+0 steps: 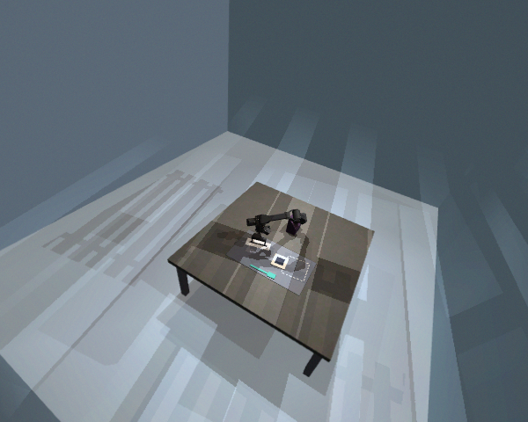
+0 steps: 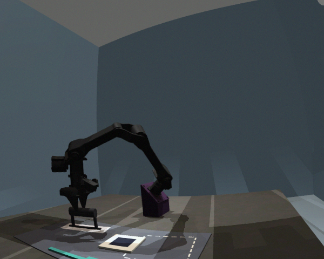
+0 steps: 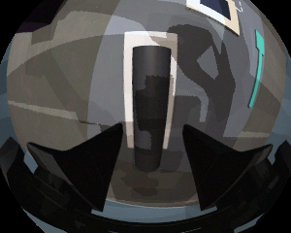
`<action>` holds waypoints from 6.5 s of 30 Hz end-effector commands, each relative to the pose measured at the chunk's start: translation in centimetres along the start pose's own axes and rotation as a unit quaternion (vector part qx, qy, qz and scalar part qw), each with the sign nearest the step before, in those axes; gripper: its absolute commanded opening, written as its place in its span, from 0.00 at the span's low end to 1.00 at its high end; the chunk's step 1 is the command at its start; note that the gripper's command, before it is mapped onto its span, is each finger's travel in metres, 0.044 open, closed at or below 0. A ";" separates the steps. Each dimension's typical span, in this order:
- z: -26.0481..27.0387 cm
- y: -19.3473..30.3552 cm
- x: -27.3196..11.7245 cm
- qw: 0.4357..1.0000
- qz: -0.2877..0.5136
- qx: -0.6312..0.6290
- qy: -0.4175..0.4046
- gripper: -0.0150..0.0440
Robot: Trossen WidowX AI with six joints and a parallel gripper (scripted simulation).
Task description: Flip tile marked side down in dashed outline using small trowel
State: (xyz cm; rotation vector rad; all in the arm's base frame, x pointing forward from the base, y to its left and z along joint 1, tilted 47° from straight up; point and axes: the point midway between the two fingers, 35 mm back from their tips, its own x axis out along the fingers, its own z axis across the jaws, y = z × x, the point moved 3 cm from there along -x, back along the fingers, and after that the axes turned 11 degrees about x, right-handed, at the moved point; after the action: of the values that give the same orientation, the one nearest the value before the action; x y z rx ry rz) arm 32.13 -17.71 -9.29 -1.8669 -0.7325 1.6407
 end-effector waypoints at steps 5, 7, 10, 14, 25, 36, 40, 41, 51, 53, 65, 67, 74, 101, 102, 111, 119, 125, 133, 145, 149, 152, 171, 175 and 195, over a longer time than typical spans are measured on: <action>0.2 0.0 1.6 1.000 -0.004 0.006 -0.001 0.71; 0.2 0.0 1.7 1.000 -0.004 0.006 -0.001 0.71; 0.2 0.0 1.7 1.000 -0.004 0.006 -0.001 0.58; 0.2 0.0 1.7 1.000 -0.004 0.006 -0.001 0.50; 0.2 0.0 1.7 1.000 -0.004 0.006 -0.001 0.47; 0.2 0.0 1.7 1.000 -0.004 0.016 -0.001 0.47; 0.2 0.0 1.7 0.997 -0.004 0.073 -0.002 0.47; 0.2 0.0 1.7 0.996 -0.004 0.088 -0.002 0.47; 0.2 0.0 1.7 0.972 -0.004 0.236 -0.002 0.47; 0.2 0.0 1.7 0.964 -0.004 0.265 -0.002 0.47; 0.2 0.0 1.7 0.944 -0.004 0.329 -0.003 0.47; 0.2 0.0 1.7 0.944 -0.004 0.329 -0.003 0.47; 0.2 0.0 1.7 0.944 -0.004 0.329 -0.003 0.65; 0.4 -0.1 -2.9 0.944 -0.004 0.329 -0.003 0.71; 0.4 -0.1 -2.9 0.944 -0.004 0.329 -0.003 0.71; 0.5 0.1 -4.0 0.942 -0.006 0.334 0.001 0.76; 0.7 0.4 -3.6 0.904 0.009 0.426 0.025 0.76; 0.9 0.8 -3.1 0.856 0.018 0.513 0.054 0.76; 1.1 1.3 -2.4 0.779 0.020 0.620 0.096 0.76; 1.5 1.8 -1.7 0.653 0.000 0.741 0.154 0.76; 1.5 1.8 -1.5 0.626 -0.007 0.762 0.164 0.76; 1.6 1.9 -1.5 0.604 -0.013 0.778 0.173 0.76; 1.8 1.9 -1.0 0.338 -0.130 0.901 0.239 0.76; 2.3 1.8 -0.8 0.275 -0.153 0.919 0.239 0.76; 4.1 -0.2 0.5 0.001 -0.285 0.939 0.195 0.76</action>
State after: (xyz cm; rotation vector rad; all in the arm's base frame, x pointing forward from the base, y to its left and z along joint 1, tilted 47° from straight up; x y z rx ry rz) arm 28.29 -17.94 -10.17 0.3412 0.9147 0.1348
